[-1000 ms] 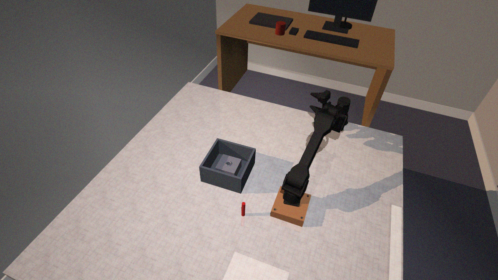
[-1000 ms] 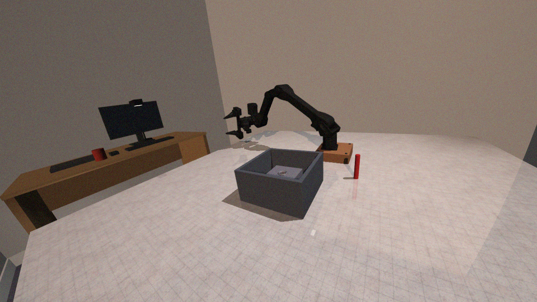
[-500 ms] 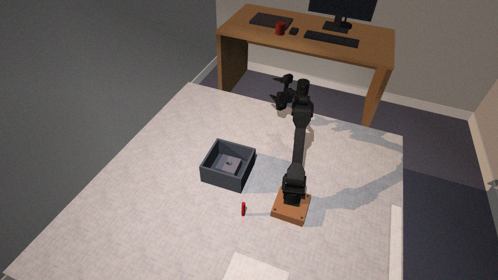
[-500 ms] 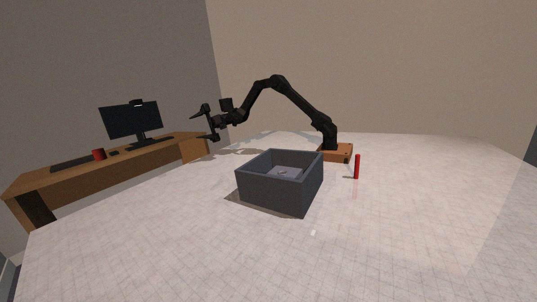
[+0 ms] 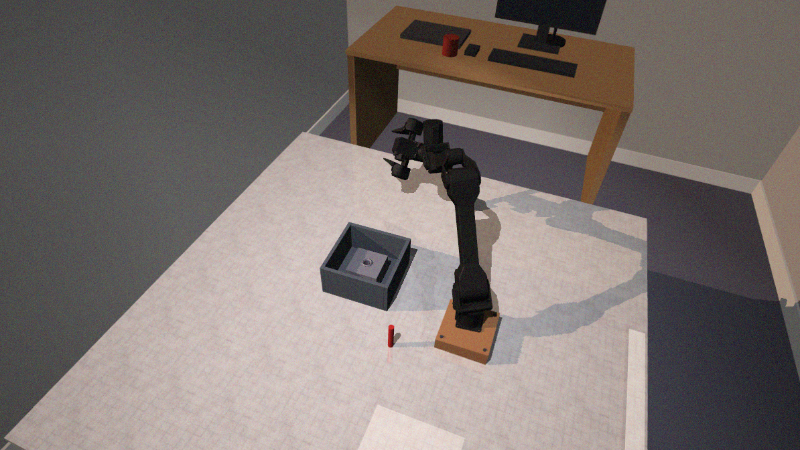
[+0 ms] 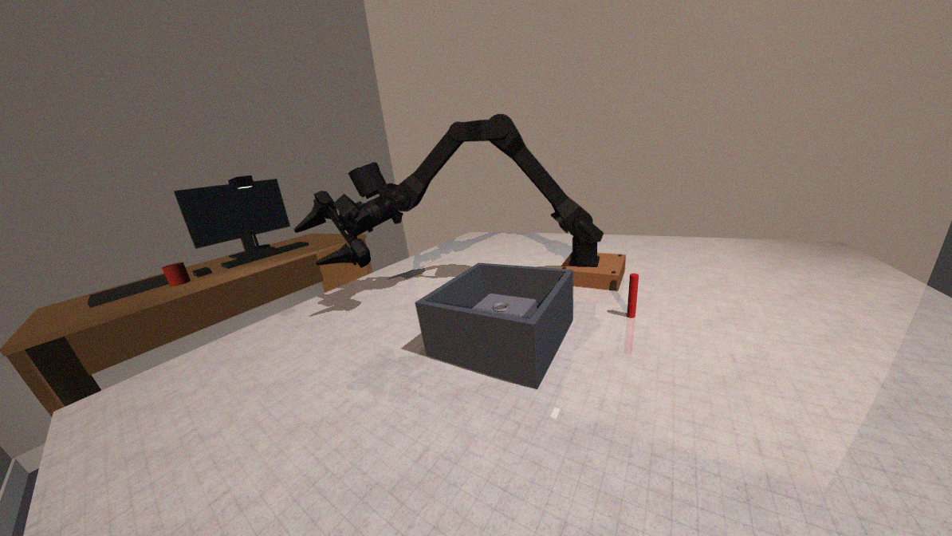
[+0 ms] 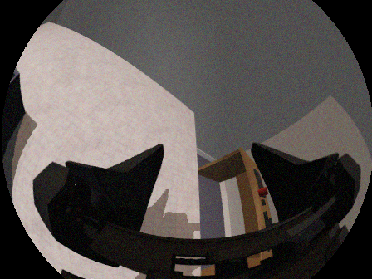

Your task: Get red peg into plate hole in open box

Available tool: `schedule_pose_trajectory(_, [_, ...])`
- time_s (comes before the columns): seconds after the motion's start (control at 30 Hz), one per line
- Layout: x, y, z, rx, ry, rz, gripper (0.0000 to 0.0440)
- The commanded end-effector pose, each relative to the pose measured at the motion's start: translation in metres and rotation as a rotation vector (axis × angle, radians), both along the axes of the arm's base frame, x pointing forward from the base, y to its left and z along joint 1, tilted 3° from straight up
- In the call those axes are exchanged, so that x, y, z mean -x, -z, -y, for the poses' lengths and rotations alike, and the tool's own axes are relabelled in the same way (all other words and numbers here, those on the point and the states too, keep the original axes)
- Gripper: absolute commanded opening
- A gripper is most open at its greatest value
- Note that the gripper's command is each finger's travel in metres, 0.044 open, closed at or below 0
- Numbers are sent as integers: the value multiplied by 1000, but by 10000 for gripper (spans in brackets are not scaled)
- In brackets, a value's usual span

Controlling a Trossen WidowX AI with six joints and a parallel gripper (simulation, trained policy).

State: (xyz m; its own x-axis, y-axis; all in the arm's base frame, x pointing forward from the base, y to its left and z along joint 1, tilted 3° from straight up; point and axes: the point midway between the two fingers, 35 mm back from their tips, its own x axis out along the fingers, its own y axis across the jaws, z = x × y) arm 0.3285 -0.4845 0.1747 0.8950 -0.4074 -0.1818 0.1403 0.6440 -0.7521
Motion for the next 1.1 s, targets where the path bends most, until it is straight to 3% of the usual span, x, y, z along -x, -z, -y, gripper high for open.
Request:
schedule_pose_trajectory(0.0, [-29, 6, -26, -141, 21, -22, 440])
schedule_pose_trajectory(0.3, [-84, 9, -99, -427, 73, -93, 440])
schedule_pose_trajectory(0.6, [-119, 5, -198, -693, 147, -193, 440])
schedule_pose_trajectory(0.83, [-125, 2, -288, -879, 224, -290, 440])
schedule_pose_trajectory(1.07, [-106, 1, -376, -1029, 324, -404, 440])
